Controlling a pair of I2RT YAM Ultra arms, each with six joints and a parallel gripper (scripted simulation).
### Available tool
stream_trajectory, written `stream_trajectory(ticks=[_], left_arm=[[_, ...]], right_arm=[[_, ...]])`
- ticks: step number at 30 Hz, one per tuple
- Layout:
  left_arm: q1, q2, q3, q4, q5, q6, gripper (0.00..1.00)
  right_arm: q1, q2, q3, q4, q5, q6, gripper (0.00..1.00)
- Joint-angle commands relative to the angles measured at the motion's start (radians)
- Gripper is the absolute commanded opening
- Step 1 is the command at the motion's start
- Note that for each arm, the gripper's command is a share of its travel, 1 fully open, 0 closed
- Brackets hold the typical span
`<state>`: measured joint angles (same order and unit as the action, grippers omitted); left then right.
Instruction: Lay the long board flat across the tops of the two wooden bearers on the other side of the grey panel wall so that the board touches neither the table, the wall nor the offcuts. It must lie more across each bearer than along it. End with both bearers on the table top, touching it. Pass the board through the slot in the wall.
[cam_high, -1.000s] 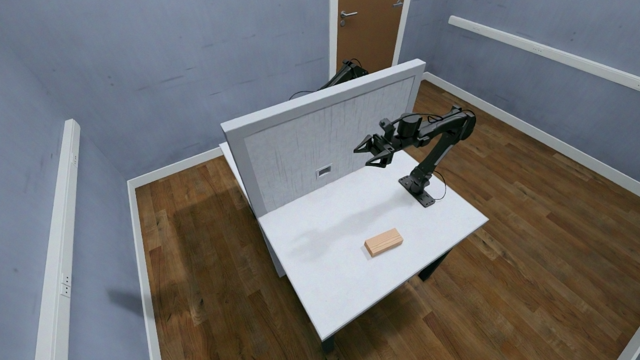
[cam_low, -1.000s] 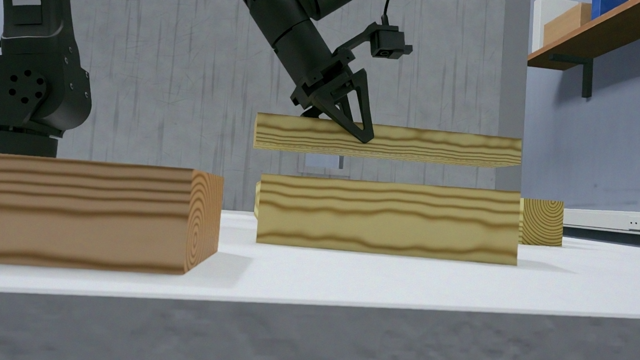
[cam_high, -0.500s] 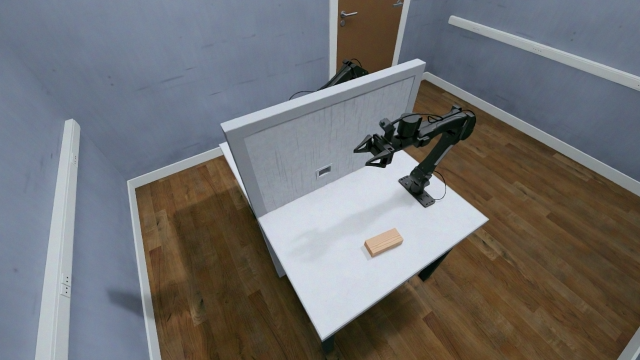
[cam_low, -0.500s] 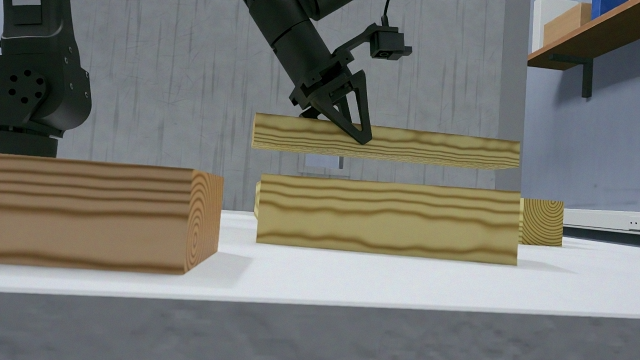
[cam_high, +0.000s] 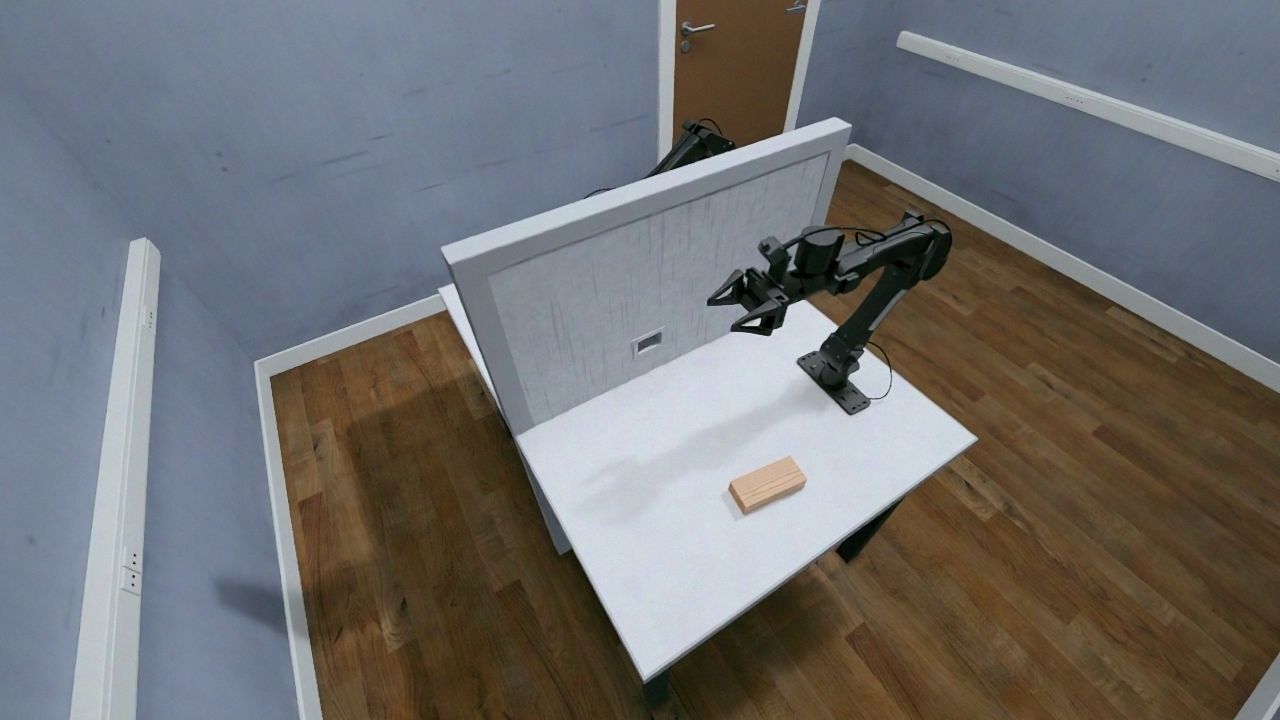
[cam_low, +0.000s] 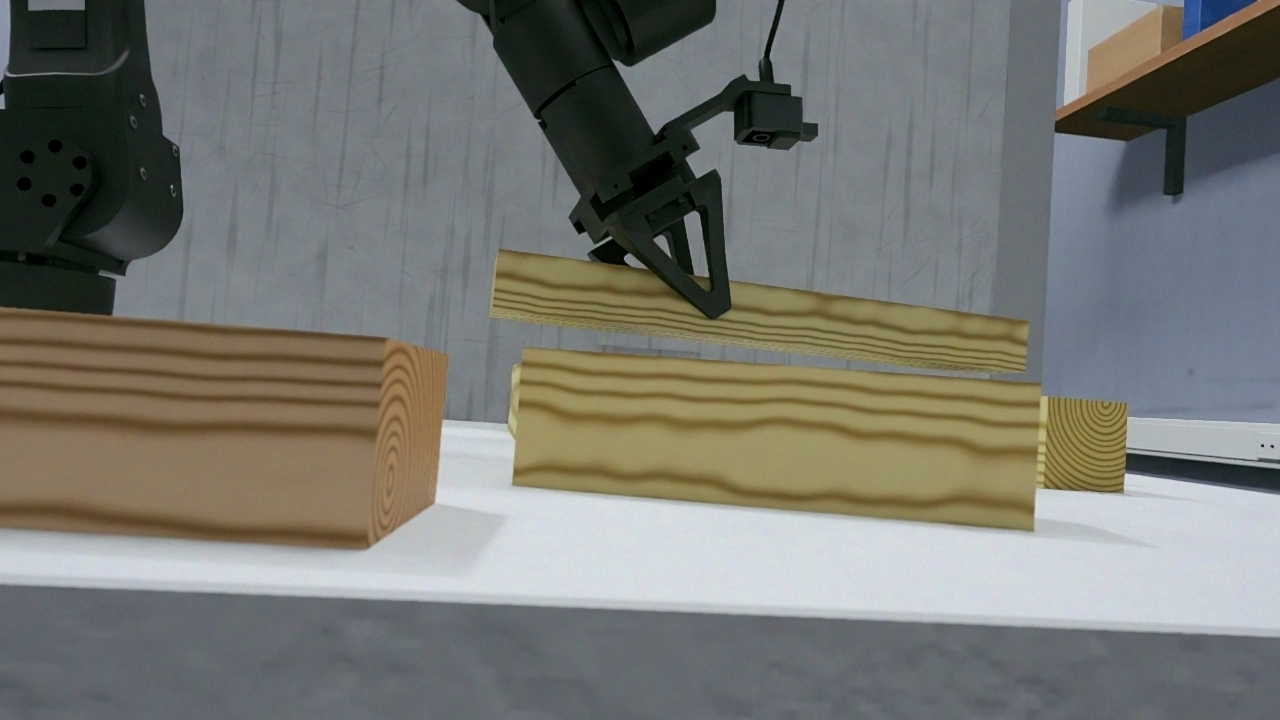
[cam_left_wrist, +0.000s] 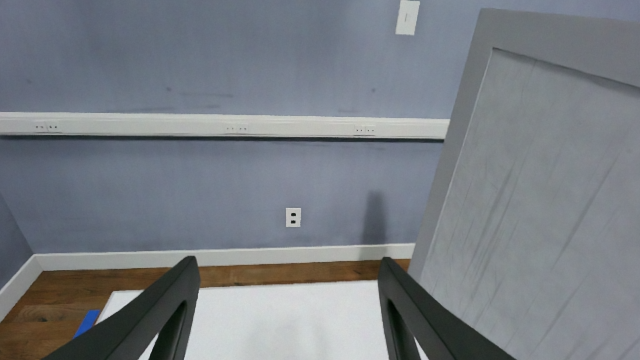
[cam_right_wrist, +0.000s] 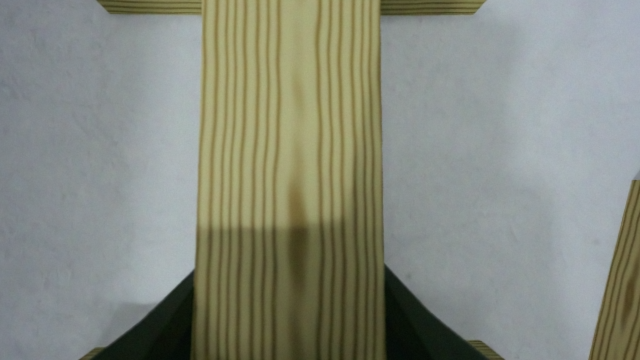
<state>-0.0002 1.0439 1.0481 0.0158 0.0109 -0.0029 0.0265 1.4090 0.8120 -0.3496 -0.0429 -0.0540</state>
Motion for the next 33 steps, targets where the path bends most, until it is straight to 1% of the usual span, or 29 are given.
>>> stream_trajectory(ticks=[1,3,5,7,11,12,15,16,18,22,23,24,27,30,33], left_arm=[[0.011,-0.009,0.032,-0.007,0.009,-0.008,0.73],[0.011,-0.009,0.032,-0.007,0.009,-0.008,0.73],[0.011,-0.009,0.032,-0.007,0.009,-0.008,0.73],[0.011,-0.009,0.032,-0.007,0.009,-0.008,0.73],[0.011,-0.009,0.032,-0.007,0.009,-0.008,0.73],[0.011,-0.009,0.032,-0.007,0.009,-0.008,0.73],[0.011,-0.009,0.032,-0.007,0.009,-0.008,0.73],[0.011,-0.009,0.032,-0.007,0.009,-0.008,0.73],[0.011,-0.009,0.032,-0.007,0.009,-0.008,0.73],[0.011,-0.009,0.032,-0.007,0.009,-0.008,0.73],[0.011,-0.009,0.032,-0.007,0.009,-0.008,0.73],[0.011,-0.009,0.032,-0.007,0.009,-0.008,0.73],[0.011,-0.009,0.032,-0.007,0.009,-0.008,0.73],[0.011,-0.009,0.032,-0.007,0.009,-0.008,0.73],[0.011,-0.009,0.032,-0.007,0.009,-0.008,0.73]], right_arm=[[-0.005,0.006,-0.006,0.118,-0.01,-0.007,0.0],[-0.006,-0.023,0.004,0.11,-0.01,-0.006,0.0],[-0.006,-0.023,0.004,0.11,-0.01,-0.006,0.0],[-0.008,0.026,-0.028,0.148,-0.01,-0.008,0.0],[-0.012,0.004,-0.031,0.171,-0.01,-0.007,0.0],[-0.004,0.033,-0.032,0.179,-0.01,-0.007,0.0],[-0.005,0.013,-0.051,0.199,-0.01,-0.008,0.0],[-0.005,0.043,-0.048,0.207,-0.01,-0.008,0.0],[-0.005,0.001,-0.028,0.201,-0.01,-0.007,0.0],[-0.005,-0.002,-0.037,0.199,-0.01,-0.006,0.0],[-0.004,0.029,-0.07,0.216,-0.01,-0.007,0.0],[-0.007,0.051,-0.074,0.223,-0.01,-0.008,0.0],[-0.008,0.01,-0.055,0.221,-0.01,-0.007,0.0],[-0.009,0.05,-0.043,0.226,-0.01,-0.008,0.0],[-0.01,0.023,-0.053,0.231,-0.009,-0.008,0.0]])
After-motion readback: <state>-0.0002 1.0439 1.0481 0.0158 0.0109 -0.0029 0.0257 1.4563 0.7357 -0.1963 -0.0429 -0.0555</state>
